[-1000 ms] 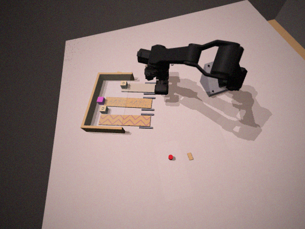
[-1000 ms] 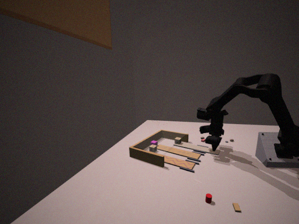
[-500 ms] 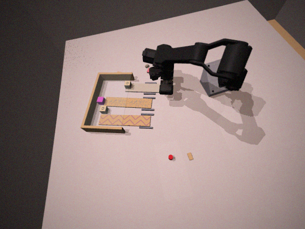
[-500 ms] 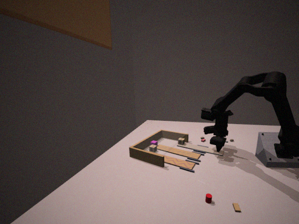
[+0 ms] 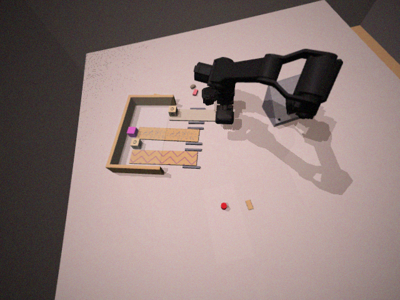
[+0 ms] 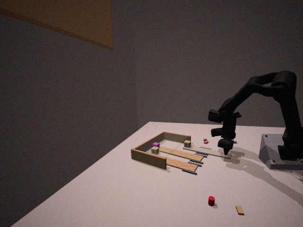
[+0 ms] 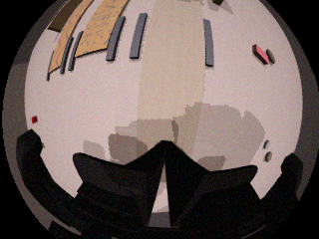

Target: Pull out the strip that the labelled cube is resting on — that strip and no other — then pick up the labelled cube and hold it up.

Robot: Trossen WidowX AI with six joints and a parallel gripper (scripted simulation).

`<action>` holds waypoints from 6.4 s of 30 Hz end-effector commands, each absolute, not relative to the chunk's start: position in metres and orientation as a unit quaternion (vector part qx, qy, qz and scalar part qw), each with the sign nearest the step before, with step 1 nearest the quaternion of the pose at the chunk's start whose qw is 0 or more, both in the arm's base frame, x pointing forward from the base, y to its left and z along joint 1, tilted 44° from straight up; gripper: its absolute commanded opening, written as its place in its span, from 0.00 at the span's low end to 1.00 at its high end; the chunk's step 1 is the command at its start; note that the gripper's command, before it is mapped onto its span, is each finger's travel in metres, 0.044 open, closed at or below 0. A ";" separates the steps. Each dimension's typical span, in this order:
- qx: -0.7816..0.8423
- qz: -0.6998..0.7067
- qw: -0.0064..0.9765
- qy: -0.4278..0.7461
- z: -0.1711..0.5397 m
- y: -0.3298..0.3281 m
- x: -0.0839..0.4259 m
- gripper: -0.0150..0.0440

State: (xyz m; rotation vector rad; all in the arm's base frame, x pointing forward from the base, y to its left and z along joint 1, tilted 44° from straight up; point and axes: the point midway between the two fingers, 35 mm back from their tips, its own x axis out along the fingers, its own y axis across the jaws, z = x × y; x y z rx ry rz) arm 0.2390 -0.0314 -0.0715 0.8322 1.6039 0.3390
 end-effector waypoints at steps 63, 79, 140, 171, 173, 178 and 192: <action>0.360 0.145 0.596 0.703 -0.033 -0.050 0.197 0.25; 0.349 0.158 0.602 0.700 -0.041 -0.062 0.242 0.79; 0.348 0.159 0.607 0.697 -0.082 -0.094 0.393 0.68; 0.344 0.160 0.609 0.697 -0.103 -0.075 0.393 0.44; 0.344 0.160 0.609 0.697 -0.103 -0.075 0.393 0.39; 0.344 0.159 0.608 0.697 -0.095 -0.079 0.385 0.25; 0.348 0.158 0.605 0.698 -0.060 -0.093 0.337 0.25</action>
